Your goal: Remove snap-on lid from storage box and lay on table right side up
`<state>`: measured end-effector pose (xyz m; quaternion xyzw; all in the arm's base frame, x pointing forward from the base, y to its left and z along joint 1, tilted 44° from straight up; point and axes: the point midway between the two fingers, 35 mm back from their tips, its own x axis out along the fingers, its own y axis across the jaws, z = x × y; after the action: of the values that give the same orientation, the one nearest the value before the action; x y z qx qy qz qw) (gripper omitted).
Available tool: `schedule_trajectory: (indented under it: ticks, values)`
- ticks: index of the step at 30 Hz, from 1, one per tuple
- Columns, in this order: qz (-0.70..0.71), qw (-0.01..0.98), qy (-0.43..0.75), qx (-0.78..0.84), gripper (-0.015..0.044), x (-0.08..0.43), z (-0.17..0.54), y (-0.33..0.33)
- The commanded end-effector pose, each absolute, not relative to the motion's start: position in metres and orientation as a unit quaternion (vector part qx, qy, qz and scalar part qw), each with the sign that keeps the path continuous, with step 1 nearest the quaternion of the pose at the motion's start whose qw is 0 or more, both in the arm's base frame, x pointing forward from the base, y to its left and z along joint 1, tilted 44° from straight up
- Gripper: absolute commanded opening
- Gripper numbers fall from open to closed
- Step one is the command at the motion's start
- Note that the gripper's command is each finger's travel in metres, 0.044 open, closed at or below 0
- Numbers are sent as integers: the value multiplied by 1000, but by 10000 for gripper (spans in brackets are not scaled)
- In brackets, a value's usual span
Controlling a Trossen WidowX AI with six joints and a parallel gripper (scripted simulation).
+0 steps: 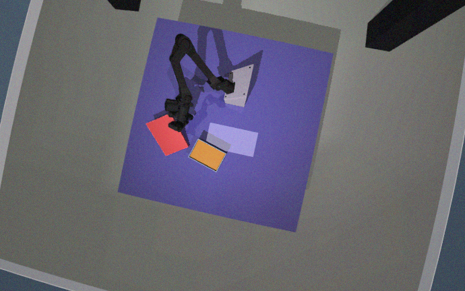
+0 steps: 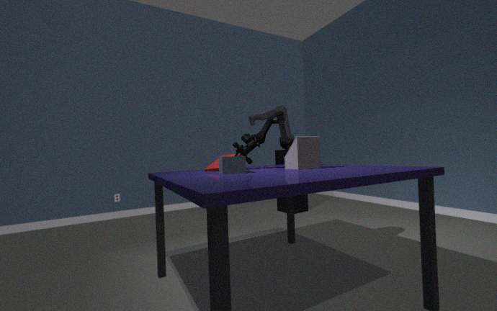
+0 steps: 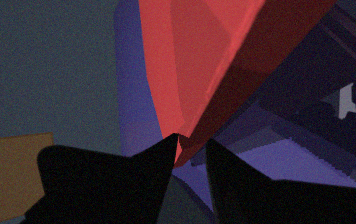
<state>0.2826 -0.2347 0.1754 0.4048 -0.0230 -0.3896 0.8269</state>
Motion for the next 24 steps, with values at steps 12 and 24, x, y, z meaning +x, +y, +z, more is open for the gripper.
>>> schedule_trajectory:
  ticks: [12,24]
  values:
    - [-399,823,-13,404,327,281,177,-233]
    - [-399,823,-12,404,440,258,171,-226]
